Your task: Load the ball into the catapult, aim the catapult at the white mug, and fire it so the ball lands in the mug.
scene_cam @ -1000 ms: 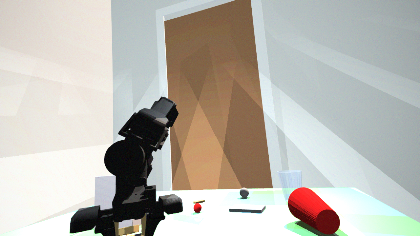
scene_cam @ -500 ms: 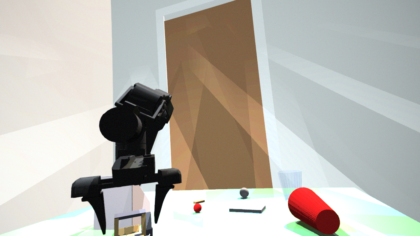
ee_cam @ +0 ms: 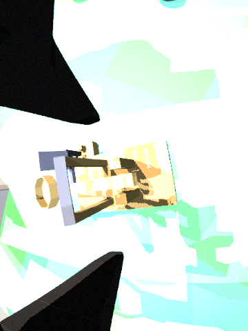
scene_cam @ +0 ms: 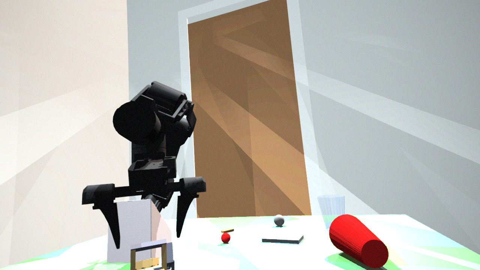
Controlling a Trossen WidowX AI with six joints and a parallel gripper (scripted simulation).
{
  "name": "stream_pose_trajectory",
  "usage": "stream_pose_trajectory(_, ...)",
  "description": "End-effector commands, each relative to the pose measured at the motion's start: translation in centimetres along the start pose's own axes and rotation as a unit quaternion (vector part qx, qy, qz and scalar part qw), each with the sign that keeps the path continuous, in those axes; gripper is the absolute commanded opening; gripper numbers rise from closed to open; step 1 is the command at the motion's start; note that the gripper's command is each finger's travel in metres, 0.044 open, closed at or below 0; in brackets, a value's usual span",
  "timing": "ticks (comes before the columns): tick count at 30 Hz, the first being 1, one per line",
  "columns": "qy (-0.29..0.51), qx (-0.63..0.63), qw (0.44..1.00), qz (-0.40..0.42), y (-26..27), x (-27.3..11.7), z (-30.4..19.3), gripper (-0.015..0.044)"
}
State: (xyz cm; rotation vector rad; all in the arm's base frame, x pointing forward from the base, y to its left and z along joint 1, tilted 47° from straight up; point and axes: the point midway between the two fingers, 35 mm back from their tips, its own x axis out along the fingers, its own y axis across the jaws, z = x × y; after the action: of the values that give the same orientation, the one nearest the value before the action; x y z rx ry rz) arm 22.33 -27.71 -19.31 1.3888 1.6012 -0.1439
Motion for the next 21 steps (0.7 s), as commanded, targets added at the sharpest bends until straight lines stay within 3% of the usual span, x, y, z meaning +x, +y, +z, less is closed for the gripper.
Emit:
stream_pose_trajectory(1, 0.008, 0.001, 1.000, 0.001, 0.2, 3.1, -0.4, 0.0440)
stream_pose_trajectory(21, 0.008, 0.001, 1.000, 0.002, 0.3, 5.6, -0.3, 0.0440)
